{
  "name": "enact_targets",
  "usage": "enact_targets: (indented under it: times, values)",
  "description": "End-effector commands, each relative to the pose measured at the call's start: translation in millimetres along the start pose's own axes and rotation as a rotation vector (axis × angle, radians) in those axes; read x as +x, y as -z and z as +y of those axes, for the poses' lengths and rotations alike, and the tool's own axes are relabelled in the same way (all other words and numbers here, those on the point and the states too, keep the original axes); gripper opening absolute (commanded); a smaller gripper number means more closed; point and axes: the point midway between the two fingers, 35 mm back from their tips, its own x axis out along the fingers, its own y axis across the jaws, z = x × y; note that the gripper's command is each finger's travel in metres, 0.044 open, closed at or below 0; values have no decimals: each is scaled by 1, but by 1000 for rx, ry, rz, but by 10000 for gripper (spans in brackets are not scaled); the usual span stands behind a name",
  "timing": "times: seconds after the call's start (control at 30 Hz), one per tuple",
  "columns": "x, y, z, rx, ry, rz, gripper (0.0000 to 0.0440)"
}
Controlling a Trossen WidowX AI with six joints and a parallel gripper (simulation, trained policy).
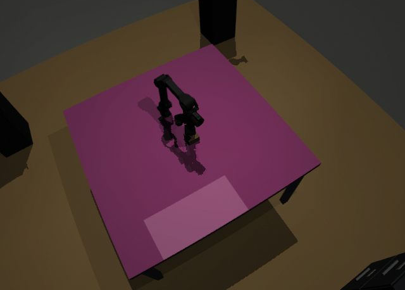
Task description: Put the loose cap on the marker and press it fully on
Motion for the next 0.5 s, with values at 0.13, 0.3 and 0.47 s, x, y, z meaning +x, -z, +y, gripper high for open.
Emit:
enact_targets:
  times: [0.13,0.3,0.47]
  values:
    - [12,3,-3,-6,17,-13,28]
    - [21,3,-2,-6,22,-21,21]
    - [32,3,-2,-17,38,-25,17]
